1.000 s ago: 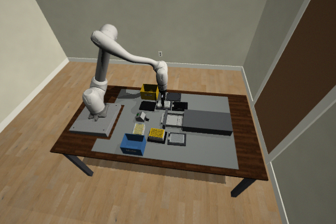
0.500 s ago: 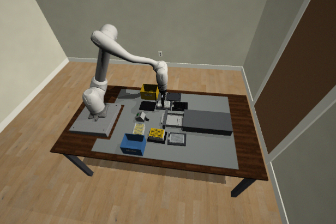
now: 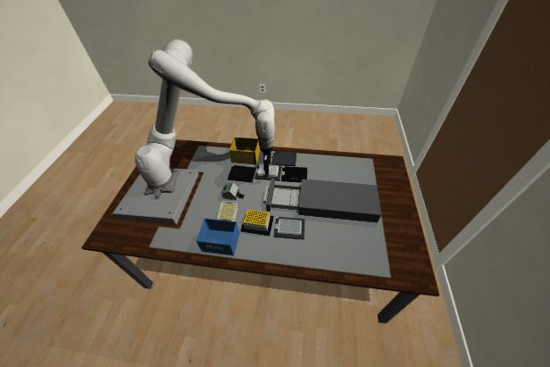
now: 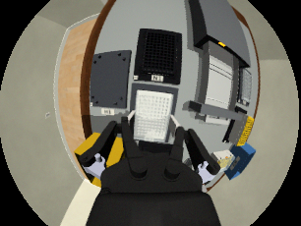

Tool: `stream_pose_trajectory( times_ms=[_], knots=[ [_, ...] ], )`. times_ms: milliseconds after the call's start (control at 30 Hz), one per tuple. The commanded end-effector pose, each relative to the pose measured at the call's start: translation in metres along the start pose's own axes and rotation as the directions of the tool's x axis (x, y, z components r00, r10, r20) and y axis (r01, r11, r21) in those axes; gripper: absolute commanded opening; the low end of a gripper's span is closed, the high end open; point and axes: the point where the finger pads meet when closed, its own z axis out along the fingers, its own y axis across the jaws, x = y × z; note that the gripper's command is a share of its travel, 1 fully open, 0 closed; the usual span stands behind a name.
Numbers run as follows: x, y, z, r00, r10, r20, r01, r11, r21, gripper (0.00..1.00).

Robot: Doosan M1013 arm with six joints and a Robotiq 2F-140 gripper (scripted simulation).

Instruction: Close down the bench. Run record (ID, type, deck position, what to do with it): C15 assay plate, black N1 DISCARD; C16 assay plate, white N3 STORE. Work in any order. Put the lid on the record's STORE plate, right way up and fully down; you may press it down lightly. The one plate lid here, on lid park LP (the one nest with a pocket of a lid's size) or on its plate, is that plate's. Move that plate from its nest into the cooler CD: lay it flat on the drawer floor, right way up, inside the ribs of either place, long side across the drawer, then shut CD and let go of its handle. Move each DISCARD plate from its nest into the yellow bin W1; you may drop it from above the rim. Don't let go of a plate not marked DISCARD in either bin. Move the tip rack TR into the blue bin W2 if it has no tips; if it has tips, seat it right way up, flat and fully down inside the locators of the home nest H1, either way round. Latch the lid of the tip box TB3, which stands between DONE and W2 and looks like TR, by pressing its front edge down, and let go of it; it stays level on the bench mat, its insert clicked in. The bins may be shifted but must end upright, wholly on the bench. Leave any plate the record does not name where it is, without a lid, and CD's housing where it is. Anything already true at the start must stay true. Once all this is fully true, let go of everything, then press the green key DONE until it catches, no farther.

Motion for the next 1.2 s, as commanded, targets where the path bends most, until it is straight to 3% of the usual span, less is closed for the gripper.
stream_pose_trajectory(
  times_ms=[0, 1167],
  knots=[
    [0.0, 0.0, -0.0001, 1.0, 0.0, 0.0, 0.0, 1.0, 0.0, 0.0],
    [0.0, 0.0, 0.0069, 1.0, 0.0, 0.0, 0.0, 1.0, 0.0, 0.0]
  ],
)
